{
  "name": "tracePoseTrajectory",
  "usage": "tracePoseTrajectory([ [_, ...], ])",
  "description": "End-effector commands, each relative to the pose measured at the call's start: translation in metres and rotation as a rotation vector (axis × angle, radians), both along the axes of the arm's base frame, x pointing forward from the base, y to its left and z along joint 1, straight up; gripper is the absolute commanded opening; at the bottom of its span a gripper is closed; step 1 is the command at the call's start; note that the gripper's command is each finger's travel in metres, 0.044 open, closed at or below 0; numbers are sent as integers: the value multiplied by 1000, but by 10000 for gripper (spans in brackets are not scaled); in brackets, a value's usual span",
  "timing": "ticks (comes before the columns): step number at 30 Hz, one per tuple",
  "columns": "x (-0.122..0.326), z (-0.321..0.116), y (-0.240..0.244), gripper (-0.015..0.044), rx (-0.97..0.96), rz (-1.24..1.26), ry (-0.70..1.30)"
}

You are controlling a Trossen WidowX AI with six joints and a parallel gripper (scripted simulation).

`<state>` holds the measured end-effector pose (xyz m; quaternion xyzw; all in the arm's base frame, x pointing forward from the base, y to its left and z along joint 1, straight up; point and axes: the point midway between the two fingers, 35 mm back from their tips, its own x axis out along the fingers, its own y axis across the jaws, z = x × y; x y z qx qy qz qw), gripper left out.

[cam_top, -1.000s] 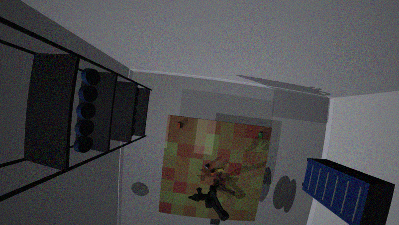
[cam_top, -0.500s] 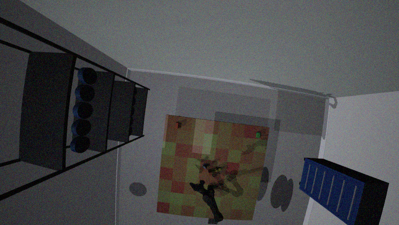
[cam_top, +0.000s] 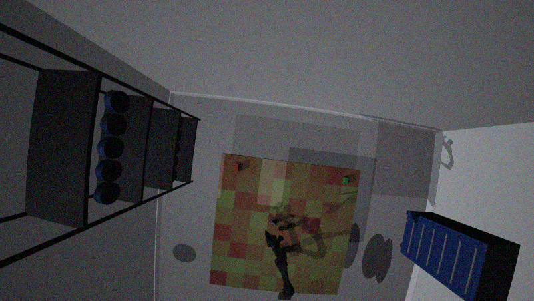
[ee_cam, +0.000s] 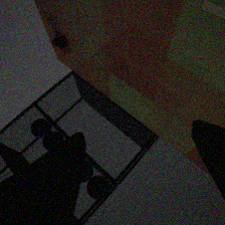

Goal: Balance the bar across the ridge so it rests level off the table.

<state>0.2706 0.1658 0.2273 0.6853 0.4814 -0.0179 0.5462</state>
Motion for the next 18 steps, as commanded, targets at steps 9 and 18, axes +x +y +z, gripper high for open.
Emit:
tracePoseTrajectory([
  [9,18,-37,-80,315,-354,-127,195],
  [18,5,-53,-136,315,-568,-132,391],
])
